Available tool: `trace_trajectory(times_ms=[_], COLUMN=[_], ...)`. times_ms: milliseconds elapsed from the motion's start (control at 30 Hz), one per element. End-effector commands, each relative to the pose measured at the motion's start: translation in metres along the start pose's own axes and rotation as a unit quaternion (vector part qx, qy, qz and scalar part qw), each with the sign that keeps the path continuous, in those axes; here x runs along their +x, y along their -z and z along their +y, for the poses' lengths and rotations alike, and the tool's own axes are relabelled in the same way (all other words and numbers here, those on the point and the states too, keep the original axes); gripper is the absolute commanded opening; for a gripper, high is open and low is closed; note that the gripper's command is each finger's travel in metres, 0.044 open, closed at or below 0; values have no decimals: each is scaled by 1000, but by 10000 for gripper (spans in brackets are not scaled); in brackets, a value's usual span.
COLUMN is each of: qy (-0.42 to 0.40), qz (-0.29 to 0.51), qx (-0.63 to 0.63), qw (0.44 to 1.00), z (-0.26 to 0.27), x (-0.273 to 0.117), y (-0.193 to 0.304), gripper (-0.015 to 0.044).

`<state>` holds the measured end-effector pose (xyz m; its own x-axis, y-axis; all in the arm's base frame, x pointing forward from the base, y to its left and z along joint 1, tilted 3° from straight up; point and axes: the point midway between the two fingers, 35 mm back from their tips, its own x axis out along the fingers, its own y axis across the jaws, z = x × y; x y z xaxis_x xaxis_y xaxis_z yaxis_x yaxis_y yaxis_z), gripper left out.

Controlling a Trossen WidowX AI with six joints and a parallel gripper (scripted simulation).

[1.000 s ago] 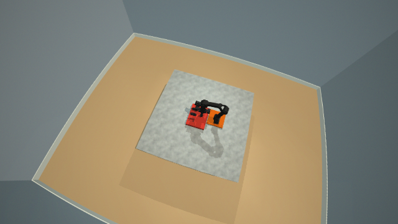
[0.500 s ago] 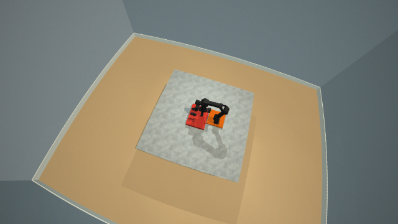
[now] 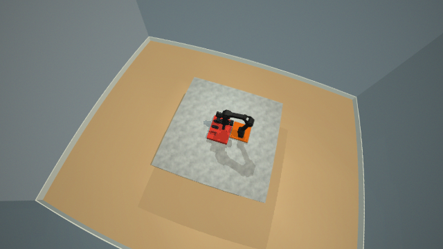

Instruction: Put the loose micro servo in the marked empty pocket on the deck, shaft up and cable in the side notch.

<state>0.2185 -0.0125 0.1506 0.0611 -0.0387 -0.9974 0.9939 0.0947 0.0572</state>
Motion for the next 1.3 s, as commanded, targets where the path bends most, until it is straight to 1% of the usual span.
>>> trace_trajectory(times_ms=[0, 767, 900, 1033, 1267], qy=[0, 0, 0, 0, -1], qz=[-1, 3, 3, 3, 3], qx=[0, 0, -3, -42, -160], qw=[1000, 1000, 1000, 999, 987], z=[1, 6, 7, 7, 7], x=[0, 0, 0, 0, 0], y=[12, 100, 106, 106, 106], gripper=[0, 0, 0, 0, 0])
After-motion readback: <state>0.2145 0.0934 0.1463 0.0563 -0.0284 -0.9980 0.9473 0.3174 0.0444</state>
